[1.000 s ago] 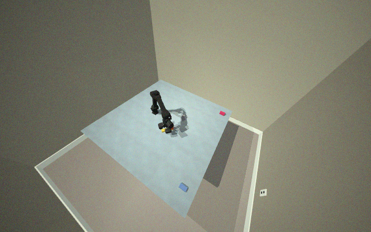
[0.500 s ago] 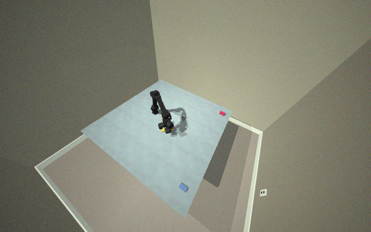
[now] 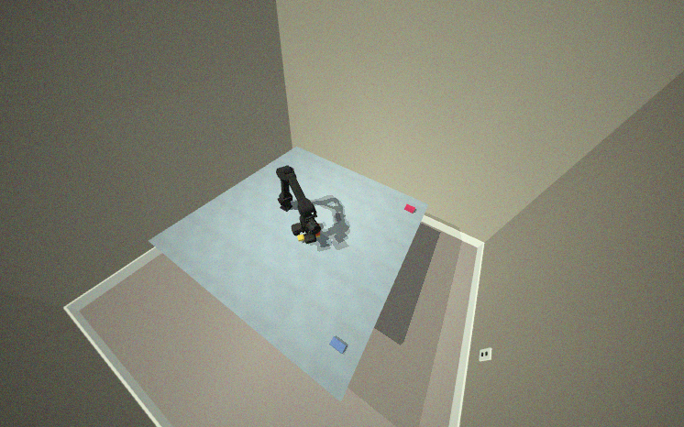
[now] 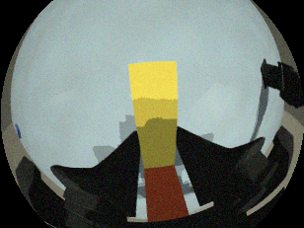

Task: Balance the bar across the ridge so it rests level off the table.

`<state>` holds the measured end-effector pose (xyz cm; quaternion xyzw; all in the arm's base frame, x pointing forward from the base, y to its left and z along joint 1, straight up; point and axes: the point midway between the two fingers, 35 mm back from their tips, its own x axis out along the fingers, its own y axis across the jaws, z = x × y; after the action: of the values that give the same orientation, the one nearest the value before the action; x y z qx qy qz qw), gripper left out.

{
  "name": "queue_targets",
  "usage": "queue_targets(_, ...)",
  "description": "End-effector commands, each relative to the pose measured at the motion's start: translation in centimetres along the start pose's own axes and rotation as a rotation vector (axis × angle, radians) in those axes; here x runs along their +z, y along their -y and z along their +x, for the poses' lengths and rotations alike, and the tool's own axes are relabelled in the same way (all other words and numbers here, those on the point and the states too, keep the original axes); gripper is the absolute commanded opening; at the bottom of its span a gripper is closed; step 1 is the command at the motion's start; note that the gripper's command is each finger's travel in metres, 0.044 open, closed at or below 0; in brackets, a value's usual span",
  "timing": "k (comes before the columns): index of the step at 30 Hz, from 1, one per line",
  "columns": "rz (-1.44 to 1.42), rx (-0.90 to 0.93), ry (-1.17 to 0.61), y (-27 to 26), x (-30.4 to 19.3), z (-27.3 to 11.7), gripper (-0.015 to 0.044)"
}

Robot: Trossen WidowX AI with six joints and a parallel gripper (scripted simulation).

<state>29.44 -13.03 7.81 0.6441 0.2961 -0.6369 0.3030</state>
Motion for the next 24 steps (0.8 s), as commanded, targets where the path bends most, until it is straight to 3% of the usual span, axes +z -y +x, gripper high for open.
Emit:
queue_targets(1,0.002,0.014,-0.004,-0.2,0.0,-1.2,0.0000)
queue_targets(24,0.006,0.014,-0.003,0.2,0.1,-7.2,0.0000)
